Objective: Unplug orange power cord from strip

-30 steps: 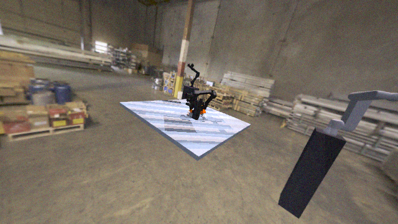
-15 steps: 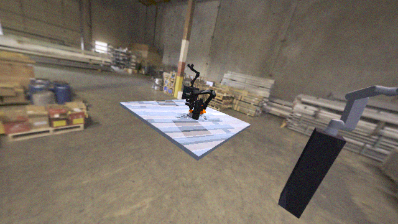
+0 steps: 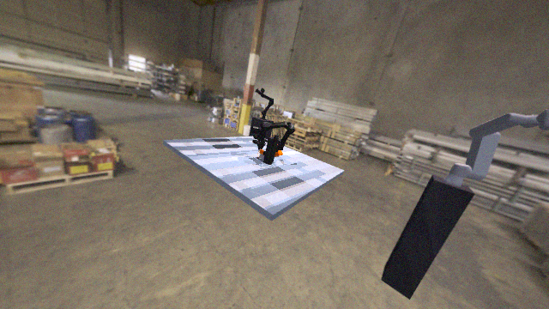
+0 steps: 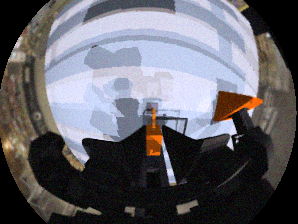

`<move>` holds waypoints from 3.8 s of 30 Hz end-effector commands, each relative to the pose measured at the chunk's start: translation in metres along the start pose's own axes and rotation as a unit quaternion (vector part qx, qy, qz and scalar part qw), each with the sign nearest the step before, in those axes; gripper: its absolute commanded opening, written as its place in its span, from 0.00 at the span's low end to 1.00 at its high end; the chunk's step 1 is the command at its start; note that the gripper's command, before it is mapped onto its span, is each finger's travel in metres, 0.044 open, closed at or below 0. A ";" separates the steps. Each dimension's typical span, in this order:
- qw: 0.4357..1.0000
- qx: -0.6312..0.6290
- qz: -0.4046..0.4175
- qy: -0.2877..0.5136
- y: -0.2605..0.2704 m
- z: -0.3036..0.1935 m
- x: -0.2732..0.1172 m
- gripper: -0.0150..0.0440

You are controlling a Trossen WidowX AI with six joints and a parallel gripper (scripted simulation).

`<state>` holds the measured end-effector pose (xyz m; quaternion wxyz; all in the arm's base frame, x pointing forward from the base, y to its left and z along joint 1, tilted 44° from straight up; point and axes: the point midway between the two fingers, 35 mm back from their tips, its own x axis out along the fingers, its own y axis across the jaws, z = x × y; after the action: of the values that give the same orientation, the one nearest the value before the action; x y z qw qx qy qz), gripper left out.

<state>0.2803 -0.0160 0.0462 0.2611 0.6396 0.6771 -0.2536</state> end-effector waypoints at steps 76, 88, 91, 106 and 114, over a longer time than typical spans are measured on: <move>0.999 0.005 0.002 -0.036 -0.001 -0.023 -0.001 0.31; 0.999 0.005 0.002 -0.036 0.000 -0.016 -0.002 0.25; 0.999 0.006 0.002 -0.036 0.001 -0.011 -0.002 0.25; 0.999 0.007 0.003 -0.037 0.001 0.013 -0.006 0.25; 0.999 0.008 0.003 -0.037 -0.001 0.026 -0.009 0.25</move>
<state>0.2795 -0.0326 0.0357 0.2785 0.6332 0.6651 -0.2815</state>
